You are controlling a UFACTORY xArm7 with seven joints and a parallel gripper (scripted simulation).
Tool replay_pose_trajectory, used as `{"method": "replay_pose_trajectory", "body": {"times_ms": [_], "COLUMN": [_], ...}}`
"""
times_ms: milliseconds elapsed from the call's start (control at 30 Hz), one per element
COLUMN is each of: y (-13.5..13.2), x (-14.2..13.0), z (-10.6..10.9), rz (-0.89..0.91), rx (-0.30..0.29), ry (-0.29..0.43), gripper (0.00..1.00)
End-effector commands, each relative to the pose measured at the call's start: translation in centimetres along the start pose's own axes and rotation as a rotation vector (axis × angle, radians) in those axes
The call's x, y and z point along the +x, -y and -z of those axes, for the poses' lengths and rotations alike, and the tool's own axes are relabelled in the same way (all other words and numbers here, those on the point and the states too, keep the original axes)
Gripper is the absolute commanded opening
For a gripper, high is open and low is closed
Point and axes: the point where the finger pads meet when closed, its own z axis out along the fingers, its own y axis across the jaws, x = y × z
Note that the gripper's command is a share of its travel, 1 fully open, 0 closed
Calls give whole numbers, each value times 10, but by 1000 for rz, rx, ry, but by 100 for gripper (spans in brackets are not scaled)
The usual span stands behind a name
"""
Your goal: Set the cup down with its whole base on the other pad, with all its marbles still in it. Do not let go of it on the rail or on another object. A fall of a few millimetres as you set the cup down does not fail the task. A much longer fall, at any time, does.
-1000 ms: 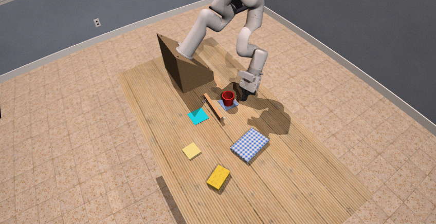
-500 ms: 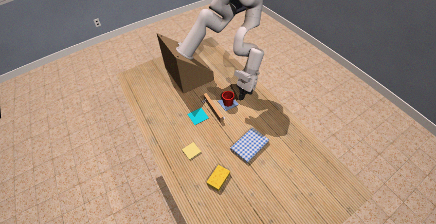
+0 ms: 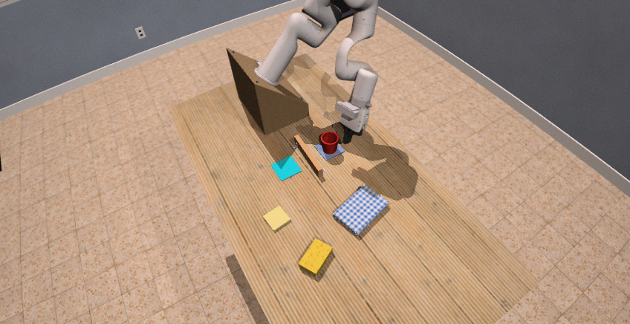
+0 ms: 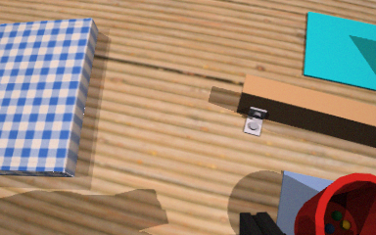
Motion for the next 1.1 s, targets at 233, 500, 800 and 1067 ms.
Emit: {"method": "replay_pose_trajectory", "body": {"times_ms": [233, 500, 800, 1067], "y": [-4, -11, -19, -19], "x": [3, 3, 5, 5], "z": [1, 1, 0, 0], "rz": [-20, -44, -70, -70], "rx": [1, -6, -16, -16], "ry": [22, 57, 92, 92], "gripper": [0, 0, 0, 0]}}
